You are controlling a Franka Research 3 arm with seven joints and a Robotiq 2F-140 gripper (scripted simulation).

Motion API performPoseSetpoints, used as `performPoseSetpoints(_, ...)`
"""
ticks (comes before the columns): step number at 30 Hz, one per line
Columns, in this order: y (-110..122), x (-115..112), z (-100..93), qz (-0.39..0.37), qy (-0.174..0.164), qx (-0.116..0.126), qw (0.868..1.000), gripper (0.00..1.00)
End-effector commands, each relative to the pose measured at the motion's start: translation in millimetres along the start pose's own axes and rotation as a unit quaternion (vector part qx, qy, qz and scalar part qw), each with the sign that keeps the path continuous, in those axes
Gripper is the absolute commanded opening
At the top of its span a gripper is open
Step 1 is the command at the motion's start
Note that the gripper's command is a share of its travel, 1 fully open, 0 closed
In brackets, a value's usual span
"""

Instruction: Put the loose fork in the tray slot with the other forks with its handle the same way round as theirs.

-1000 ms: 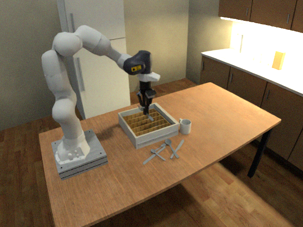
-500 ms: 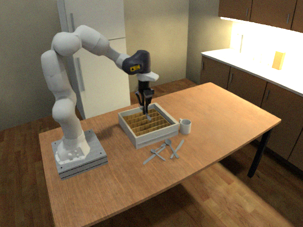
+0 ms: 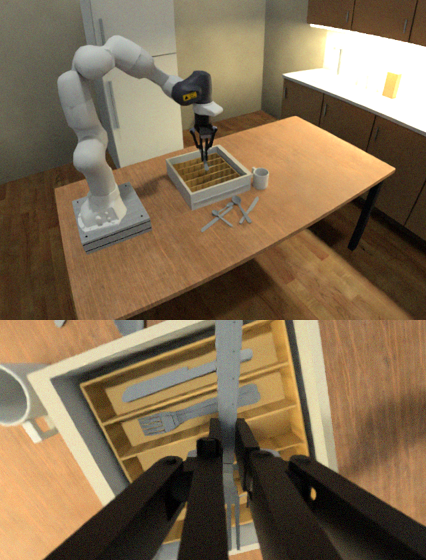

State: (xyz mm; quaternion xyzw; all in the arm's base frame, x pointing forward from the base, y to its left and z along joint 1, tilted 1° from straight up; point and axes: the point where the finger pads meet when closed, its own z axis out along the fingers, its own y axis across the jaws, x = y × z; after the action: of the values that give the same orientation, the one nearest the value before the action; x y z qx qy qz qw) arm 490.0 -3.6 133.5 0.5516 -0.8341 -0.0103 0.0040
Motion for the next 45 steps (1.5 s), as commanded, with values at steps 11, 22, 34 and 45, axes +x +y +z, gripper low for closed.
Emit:
performPoseSetpoints(11,-1.8,-1.1,-1.5,0.159,0.004,0.005,0.987,0.13)
performPoseSetpoints(22,-1.9,-1.1,-1.5,0.243,0.003,0.005,0.970,0.13)
performPoseSetpoints(34,-2.0,-1.1,-1.6,0.331,0.003,0.005,0.944,0.13)
performPoseSetpoints(45,-2.1,-1.0,-1.6,0.408,0.002,0.005,0.913,0.13)
